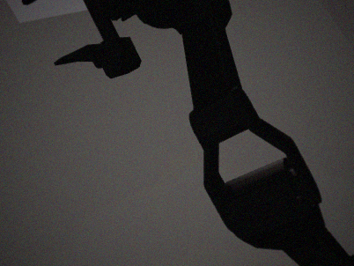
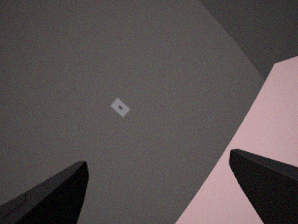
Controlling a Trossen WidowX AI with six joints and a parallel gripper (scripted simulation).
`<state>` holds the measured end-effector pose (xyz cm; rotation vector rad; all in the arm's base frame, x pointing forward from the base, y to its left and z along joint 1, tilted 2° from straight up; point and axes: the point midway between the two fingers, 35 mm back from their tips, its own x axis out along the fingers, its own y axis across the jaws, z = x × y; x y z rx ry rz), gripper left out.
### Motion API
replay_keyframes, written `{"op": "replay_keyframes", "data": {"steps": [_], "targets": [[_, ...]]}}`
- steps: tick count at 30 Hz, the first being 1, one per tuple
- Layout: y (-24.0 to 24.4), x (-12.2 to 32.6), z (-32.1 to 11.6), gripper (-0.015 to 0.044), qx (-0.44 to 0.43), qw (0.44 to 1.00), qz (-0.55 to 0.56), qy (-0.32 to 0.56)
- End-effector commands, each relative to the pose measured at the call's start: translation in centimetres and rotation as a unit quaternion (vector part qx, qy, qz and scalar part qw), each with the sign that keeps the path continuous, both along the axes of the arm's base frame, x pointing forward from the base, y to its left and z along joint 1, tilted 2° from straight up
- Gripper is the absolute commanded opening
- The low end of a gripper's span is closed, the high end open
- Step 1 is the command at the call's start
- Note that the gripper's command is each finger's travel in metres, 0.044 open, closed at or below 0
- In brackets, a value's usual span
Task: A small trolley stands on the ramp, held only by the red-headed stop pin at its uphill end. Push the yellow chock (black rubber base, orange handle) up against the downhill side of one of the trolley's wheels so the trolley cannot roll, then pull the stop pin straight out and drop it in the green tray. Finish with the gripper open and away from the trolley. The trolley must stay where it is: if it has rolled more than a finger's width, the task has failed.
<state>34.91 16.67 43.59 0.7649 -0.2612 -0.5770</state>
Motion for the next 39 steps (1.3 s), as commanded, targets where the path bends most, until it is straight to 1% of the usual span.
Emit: {"op": "replay_keyframes", "data": {"steps": [1,3,5,8,11,13,19,23,26,30,32,34,39], "targets": [[0.0,-0.1,0.1,0.0374,0.005,1.000,0.003,-0.004],[0.1,-0.7,1.2,0.0321,0.047,0.998,0.027,-0.040],[0.5,-2.4,3.6,0.0269,0.109,0.987,0.072,-0.096],[0.6,-5.4,7.5,0.0190,0.198,0.955,0.136,-0.175],[0.2,-8.1,10.4,0.0190,0.277,0.911,0.191,-0.238],[-0.5,-10.3,12.5,0.0190,0.338,0.868,0.231,-0.282],[-6.0,-16.9,18.5,0.0190,0.494,0.701,0.312,-0.409],[-11.0,-20.3,20.5,0.0190,0.571,0.582,0.336,-0.472],[-15.3,-22.4,21.2,0.0190,0.620,0.486,0.340,-0.513],[-21.8,-24.3,20.9,0.0190,0.675,0.351,0.327,-0.561],[-24.7,-25.2,20.2,0.0190,0.682,0.290,0.325,-0.588],[-28.1,-25.5,18.9,0.0190,0.701,0.219,0.302,-0.607],[-34.8,-25.1,15.0,0.0190,0.728,0.079,0.236,-0.639]]}}
